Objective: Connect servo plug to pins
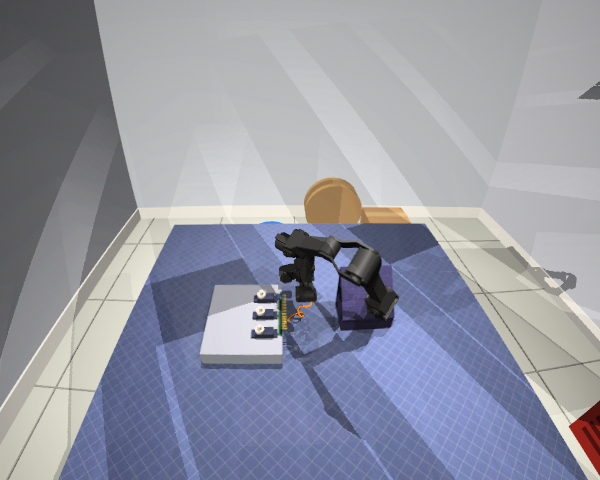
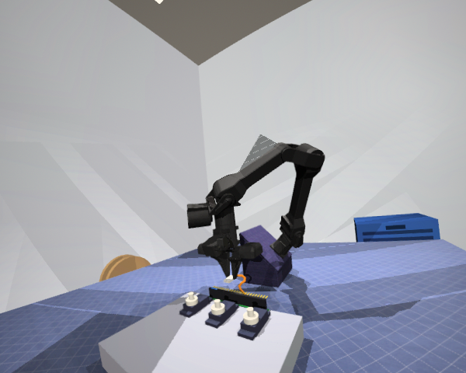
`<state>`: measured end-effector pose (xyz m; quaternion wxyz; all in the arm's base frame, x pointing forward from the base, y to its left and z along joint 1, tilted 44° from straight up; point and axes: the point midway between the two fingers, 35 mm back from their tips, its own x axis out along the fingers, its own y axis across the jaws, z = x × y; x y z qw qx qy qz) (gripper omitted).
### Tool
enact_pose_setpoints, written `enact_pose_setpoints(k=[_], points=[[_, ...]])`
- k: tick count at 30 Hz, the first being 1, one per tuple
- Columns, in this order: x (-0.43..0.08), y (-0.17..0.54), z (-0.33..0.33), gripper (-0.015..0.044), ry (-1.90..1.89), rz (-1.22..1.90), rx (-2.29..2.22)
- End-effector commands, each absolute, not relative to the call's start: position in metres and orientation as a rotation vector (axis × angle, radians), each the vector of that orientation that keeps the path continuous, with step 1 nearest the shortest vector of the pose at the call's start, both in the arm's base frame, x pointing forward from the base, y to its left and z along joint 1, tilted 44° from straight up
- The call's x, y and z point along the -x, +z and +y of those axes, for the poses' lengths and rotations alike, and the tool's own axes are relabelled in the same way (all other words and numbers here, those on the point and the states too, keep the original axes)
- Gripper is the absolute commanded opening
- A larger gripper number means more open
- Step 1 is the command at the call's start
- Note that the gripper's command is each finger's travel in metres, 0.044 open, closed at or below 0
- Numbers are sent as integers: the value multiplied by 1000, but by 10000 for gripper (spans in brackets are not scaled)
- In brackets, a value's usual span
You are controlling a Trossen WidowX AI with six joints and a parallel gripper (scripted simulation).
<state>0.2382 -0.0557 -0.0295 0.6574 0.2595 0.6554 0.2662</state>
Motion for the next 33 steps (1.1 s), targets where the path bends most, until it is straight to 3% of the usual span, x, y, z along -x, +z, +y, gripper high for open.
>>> enact_pose_setpoints(k=[1,33], points=[[-255,-30,-56,0,600,1476,-588],[-283,-27,-56,0,601,1474,-588]])
